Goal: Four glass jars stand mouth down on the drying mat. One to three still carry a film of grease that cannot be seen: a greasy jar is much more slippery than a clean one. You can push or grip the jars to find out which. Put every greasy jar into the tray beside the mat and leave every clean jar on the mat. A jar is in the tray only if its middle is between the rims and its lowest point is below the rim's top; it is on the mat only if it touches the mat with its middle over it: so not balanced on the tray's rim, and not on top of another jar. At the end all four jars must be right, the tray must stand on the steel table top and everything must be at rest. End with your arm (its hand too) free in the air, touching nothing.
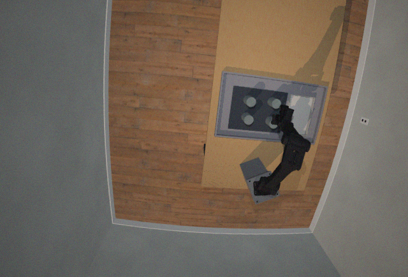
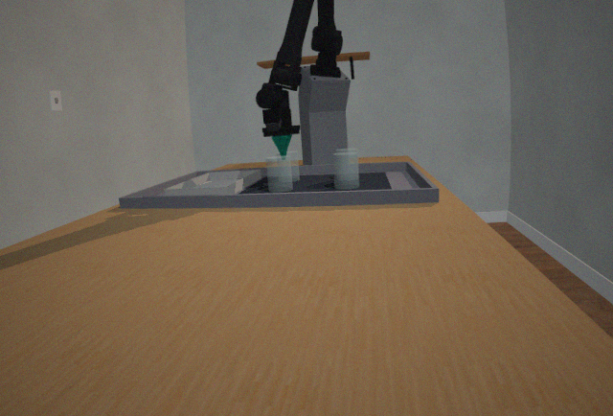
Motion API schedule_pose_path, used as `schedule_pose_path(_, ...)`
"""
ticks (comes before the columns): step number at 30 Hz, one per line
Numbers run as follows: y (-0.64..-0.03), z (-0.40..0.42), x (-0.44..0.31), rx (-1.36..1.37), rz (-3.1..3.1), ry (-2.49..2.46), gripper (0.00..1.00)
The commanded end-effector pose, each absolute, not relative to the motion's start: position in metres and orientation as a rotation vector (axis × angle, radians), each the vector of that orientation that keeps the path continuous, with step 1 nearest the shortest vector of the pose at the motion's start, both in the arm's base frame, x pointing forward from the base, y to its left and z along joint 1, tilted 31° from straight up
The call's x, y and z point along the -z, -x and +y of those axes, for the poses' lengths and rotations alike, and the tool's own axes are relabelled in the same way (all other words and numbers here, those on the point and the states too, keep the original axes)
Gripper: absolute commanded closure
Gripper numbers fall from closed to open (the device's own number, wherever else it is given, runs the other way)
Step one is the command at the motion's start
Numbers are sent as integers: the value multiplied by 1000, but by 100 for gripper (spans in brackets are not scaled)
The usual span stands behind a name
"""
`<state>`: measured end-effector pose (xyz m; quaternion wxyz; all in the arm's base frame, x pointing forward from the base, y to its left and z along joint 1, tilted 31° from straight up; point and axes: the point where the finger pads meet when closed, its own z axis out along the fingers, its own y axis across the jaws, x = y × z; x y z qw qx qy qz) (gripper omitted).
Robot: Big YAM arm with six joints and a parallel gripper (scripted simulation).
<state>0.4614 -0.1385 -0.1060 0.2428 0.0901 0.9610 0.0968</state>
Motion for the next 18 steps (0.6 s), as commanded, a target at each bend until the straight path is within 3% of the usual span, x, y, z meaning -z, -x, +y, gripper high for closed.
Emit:
schedule_pose_path(1, -461, -136, 106, -264, 2620, -243, 100)
schedule_pose_path(18, -459, -135, 107, -264, 2620, -243, 100)
